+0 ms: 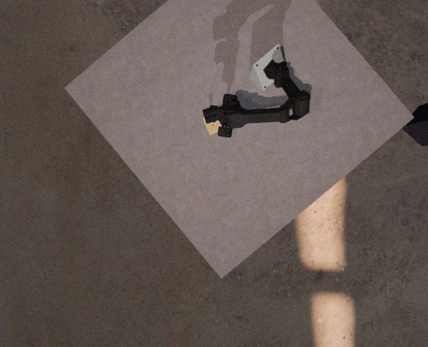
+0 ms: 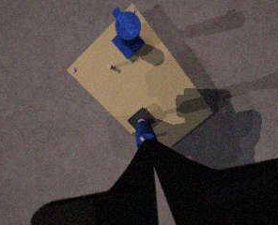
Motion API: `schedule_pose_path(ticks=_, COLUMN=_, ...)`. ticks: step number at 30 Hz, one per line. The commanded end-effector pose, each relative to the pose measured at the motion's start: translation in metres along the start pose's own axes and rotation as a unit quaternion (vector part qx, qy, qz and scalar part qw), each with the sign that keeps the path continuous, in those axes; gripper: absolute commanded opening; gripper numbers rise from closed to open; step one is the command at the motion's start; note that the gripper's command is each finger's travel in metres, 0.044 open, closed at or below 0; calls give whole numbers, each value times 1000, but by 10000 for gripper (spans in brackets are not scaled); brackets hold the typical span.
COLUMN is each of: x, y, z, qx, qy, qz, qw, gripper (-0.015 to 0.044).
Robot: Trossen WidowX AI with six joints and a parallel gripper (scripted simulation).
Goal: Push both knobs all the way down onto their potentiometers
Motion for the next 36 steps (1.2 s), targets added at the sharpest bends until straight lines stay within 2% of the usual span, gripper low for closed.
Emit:
schedule_pose_path(ticks=1, x=0, y=-1, z=1, qx=-2, qy=-1, qz=1, qw=1000, gripper=0)
schedule_pose_path(ticks=36, x=0, y=-8, z=1, qx=-2, qy=-1, qz=1, qw=1000, gripper=0)
Point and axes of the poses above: the point midway between the two fingers, 35 mm back from their tips, its own y axis back along the fingers, its own z axis across the jaws, x = y × z, the point moved 2 cm from there along y, back along the fingers, and after that the axes turned 4 degrees about y, right-handed, at the moved point
